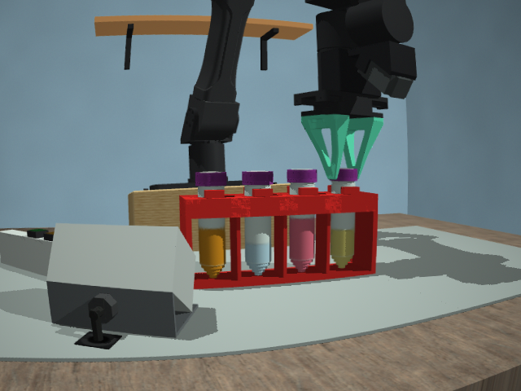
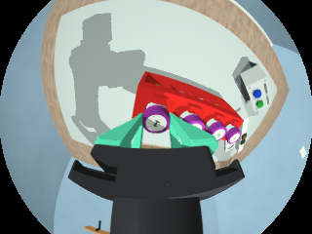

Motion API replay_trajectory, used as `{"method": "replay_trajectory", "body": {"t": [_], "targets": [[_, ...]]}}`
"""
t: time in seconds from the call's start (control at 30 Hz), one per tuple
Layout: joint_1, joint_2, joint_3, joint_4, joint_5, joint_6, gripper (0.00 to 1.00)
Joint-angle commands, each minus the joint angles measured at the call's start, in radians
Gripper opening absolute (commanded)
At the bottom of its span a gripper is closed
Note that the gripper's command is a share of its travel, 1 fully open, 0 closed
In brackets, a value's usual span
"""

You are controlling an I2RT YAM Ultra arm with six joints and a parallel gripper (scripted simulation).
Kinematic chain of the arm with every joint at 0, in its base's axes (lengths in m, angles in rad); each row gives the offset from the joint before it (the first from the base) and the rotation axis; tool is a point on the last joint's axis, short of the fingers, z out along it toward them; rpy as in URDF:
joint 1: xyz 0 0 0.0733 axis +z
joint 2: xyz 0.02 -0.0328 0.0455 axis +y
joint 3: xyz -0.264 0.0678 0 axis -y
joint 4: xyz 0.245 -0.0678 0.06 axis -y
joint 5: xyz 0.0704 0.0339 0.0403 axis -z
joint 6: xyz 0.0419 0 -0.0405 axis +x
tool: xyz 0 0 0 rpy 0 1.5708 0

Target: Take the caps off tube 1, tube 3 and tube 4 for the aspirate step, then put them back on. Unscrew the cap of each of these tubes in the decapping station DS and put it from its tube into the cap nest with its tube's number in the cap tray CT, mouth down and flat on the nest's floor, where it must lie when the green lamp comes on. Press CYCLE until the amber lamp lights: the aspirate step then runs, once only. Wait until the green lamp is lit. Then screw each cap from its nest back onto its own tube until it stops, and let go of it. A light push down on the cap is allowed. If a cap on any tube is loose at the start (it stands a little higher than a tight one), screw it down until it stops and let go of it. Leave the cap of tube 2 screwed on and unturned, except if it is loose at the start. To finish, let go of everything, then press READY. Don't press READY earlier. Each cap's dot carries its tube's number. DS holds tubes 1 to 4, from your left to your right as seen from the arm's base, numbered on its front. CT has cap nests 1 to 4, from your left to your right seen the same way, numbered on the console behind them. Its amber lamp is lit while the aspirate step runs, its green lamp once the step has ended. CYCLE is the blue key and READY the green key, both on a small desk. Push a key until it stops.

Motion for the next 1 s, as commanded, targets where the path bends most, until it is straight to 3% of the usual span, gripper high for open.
{"method": "replay_trajectory", "body": {"t": [0.0, 0.4, 0.47, 0.97], "targets": [[0.002, -0.007, 0.011, 0.001, 0.0, -0.216, 0.0], [0.002, -0.008, 0.011, 0.0, 0.0, -0.816, 0.0], [0.002, -0.008, 0.011, 0.0, 0.0, -0.816, 0.0], [0.002, -0.008, 0.012, -0.001, 0.0, -1.566, 0.0]]}}
